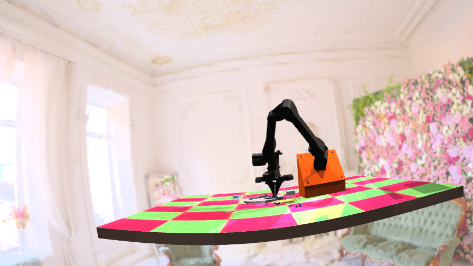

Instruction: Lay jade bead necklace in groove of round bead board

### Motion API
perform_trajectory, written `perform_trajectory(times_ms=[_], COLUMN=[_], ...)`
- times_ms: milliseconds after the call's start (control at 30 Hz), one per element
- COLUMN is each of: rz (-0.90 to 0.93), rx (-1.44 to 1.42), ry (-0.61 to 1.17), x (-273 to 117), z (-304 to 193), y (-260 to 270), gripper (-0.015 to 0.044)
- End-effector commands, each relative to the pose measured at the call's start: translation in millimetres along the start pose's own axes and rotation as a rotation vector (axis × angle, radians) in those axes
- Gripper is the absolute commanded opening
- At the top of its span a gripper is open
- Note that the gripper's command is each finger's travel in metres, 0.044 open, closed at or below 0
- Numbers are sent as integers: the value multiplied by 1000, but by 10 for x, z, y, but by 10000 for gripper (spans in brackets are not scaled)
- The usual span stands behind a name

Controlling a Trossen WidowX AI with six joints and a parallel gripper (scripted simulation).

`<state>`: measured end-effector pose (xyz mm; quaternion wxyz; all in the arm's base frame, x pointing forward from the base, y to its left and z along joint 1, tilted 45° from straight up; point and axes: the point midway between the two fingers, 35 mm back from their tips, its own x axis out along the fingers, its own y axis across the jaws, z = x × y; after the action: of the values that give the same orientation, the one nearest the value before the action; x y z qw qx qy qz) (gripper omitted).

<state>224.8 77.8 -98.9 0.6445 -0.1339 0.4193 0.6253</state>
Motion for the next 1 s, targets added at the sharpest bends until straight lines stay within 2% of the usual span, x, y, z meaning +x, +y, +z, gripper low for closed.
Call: perform_trajectory(times_ms=[0,100,667,967], rz=[16,16,4,15], rx=[11,11,6,11], ry=[6,6,-2,6], x=[56,56,-3,-19], z=[-23,-23,6,7], y=[52,52,4,4], gripper=[0,0,440,440])
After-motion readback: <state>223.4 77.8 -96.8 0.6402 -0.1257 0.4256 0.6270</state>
